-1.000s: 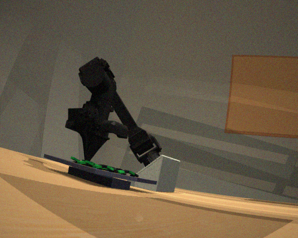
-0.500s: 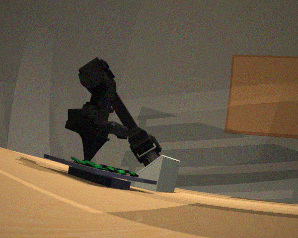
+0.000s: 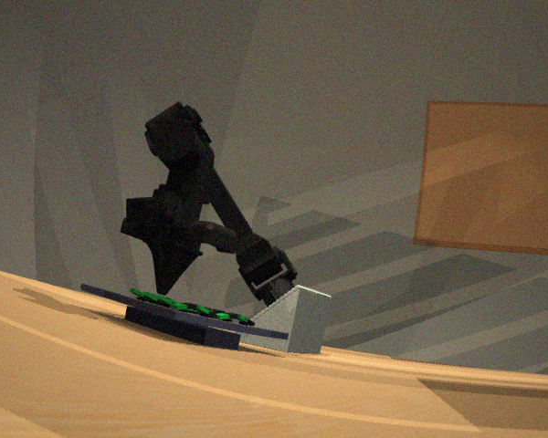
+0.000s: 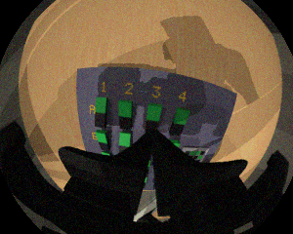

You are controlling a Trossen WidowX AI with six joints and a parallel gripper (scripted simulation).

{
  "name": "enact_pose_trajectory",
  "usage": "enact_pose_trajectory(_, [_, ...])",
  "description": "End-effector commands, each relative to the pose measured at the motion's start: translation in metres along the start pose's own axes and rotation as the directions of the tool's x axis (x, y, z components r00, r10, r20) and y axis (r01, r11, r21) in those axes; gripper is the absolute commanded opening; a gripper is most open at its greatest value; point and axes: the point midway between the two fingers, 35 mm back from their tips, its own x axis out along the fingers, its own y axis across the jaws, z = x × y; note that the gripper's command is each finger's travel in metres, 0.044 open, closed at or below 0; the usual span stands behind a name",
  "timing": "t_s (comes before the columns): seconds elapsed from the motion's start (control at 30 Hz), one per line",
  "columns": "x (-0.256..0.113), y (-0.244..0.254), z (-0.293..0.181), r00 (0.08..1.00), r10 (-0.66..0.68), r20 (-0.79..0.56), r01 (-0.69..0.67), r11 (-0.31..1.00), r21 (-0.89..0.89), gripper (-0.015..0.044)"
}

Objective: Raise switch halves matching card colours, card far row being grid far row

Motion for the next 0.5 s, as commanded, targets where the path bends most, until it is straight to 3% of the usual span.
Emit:
enact_pose_trajectory(0.0, [-0.038,0.003,0.004,1.0,0.01,-0.001,-0.01,1.0,0.004,0.0])
enact_pose_trajectory(0.1, [-0.057,0.002,0.003,1.0,0.007,-0.01,-0.007,1.0,0.003,0.0])
enact_pose_trajectory(0.47, [-0.057,-0.028,0.022,1.0,0.006,-0.009,-0.006,1.0,0.003,0.0])
